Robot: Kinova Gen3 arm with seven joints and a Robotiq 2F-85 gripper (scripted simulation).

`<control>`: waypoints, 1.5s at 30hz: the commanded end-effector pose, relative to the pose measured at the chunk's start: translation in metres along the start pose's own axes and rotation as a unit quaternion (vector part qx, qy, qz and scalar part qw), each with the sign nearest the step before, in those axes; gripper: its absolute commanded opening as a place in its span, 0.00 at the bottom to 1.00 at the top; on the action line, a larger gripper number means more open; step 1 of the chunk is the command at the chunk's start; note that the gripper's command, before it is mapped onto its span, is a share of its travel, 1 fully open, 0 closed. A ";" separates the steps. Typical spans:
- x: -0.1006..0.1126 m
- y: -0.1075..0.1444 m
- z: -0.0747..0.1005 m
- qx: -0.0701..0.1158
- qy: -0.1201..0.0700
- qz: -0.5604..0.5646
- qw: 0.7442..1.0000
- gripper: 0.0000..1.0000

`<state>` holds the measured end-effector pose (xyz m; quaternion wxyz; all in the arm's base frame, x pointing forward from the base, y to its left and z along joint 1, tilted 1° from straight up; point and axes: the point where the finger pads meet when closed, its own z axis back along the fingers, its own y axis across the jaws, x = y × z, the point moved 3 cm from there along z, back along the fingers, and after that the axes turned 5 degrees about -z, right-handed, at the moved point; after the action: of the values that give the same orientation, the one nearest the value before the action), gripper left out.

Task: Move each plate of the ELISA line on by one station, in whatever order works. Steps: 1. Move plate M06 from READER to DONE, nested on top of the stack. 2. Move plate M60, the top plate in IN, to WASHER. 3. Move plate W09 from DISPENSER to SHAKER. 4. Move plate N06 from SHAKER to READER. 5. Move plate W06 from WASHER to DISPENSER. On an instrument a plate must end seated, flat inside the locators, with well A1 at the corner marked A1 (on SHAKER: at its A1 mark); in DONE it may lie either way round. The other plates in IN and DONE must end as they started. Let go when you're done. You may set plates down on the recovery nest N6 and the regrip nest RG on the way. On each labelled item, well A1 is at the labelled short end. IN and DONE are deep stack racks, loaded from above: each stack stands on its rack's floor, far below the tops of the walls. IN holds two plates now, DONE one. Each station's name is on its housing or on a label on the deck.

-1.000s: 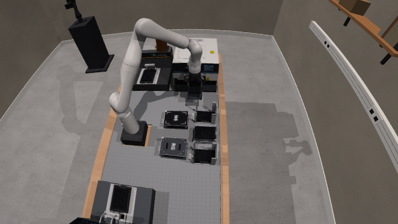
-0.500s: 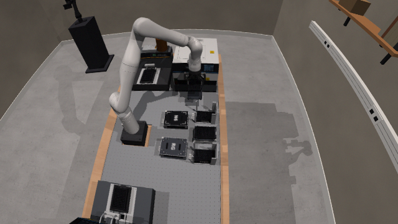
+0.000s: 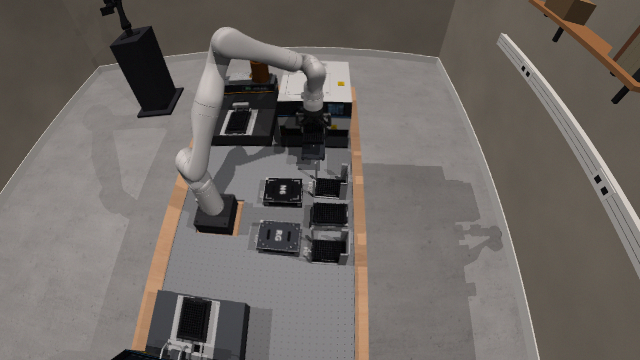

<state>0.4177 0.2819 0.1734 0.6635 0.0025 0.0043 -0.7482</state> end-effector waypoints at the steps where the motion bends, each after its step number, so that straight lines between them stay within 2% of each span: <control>1: 0.000 0.000 0.005 0.001 0.001 0.000 1.000 0.94; 6: 0.000 0.000 0.011 0.001 0.001 0.000 1.000 0.94; 17: 0.000 0.000 0.011 0.001 0.001 0.000 1.000 0.94; 24: 0.020 0.013 0.012 0.001 0.001 0.041 0.999 0.94; 36: 0.040 0.026 0.012 0.001 0.001 0.099 0.995 0.94; 45: 0.042 0.026 0.012 0.001 0.000 0.151 0.989 0.94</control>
<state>0.4383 0.2375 0.1840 0.7565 0.0027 0.0035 -0.6539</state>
